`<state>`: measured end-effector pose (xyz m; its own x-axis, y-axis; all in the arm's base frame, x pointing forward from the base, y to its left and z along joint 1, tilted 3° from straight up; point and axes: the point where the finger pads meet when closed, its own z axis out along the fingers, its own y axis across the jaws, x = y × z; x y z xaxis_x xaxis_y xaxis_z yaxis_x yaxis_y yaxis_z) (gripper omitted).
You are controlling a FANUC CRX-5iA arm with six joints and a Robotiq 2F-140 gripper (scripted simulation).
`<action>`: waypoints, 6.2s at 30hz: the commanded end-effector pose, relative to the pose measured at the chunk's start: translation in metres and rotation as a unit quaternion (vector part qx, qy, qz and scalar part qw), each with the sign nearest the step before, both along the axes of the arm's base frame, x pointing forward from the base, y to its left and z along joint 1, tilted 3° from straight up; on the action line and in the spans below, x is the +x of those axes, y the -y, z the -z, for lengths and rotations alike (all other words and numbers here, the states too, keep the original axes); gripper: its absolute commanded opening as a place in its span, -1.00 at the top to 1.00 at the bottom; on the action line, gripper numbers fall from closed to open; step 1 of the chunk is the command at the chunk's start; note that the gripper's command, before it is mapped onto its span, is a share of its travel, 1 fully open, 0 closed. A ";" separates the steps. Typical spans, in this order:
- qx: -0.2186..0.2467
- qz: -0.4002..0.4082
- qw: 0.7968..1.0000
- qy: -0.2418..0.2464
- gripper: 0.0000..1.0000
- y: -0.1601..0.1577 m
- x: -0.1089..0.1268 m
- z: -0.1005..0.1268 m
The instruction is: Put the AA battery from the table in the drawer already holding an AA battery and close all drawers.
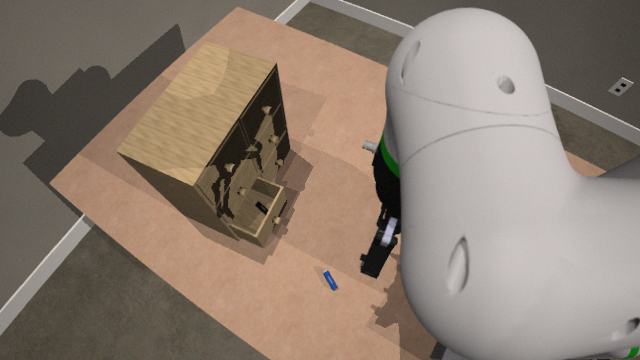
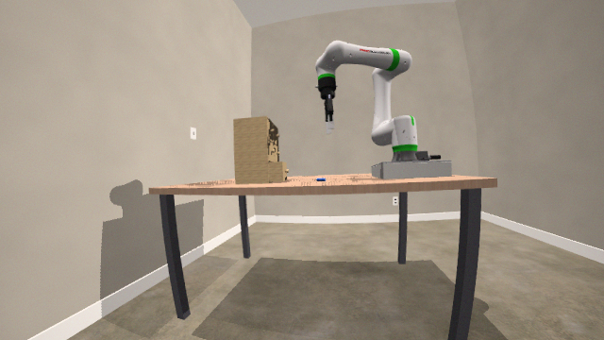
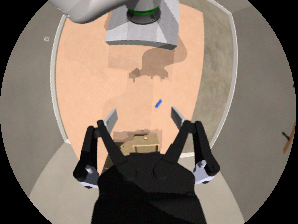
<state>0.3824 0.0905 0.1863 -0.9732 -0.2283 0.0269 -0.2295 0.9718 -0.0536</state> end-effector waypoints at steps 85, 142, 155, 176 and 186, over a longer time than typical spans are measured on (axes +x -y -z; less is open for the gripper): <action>0.012 -0.926 0.372 -0.054 -1.00 -0.038 0.125 -0.047; -0.228 -0.968 -0.099 0.031 -1.00 -0.057 0.226 0.055; -0.228 -0.968 -0.099 0.031 -1.00 -0.057 0.226 0.055; -0.228 -0.968 -0.099 0.031 -1.00 -0.057 0.226 0.055; -0.228 -0.968 -0.099 0.031 -1.00 -0.057 0.226 0.055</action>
